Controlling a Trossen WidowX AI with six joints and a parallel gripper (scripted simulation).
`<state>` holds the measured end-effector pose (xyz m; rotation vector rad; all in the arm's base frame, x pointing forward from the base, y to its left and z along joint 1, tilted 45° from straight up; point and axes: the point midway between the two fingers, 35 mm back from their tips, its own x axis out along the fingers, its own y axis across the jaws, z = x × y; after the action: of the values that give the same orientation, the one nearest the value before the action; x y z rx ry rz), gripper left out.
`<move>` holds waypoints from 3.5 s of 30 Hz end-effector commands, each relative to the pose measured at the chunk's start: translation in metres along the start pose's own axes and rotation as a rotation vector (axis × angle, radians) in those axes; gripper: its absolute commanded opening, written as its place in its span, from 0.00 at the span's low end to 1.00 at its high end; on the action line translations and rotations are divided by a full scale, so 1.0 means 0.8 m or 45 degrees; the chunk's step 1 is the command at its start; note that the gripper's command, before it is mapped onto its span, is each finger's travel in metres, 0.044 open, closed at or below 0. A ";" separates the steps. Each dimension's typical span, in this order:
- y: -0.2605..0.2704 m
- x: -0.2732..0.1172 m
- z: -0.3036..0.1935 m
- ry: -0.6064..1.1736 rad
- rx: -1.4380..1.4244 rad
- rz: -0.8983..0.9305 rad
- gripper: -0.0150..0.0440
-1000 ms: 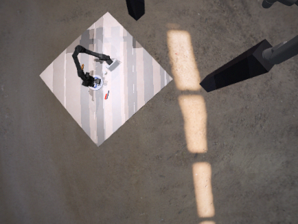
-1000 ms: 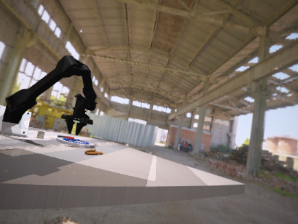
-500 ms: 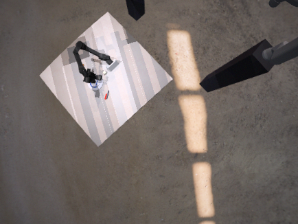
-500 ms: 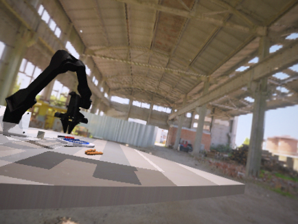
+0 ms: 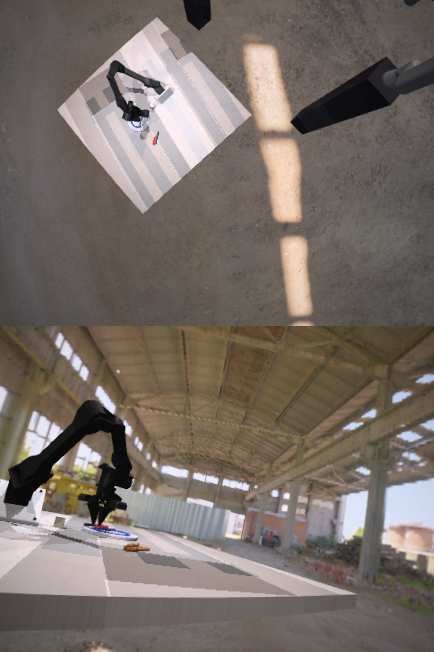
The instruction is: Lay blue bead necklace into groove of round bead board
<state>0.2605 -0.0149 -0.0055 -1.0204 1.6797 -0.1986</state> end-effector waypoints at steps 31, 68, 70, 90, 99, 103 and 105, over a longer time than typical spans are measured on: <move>0.000 0.016 -0.002 0.003 -0.002 -0.001 0.25; 0.006 0.016 -0.005 0.001 -0.002 -0.006 0.34; 0.006 0.016 -0.005 0.001 -0.002 -0.006 0.43; 0.006 0.009 -0.006 0.002 -0.012 -0.006 1.00; 0.006 0.009 -0.006 0.002 -0.012 -0.006 1.00; 0.006 0.009 -0.006 0.002 -0.012 -0.006 1.00; 0.006 0.009 -0.004 0.001 -0.005 -0.006 0.96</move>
<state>0.2540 -0.0190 -0.0120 -1.0382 1.6806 -0.1937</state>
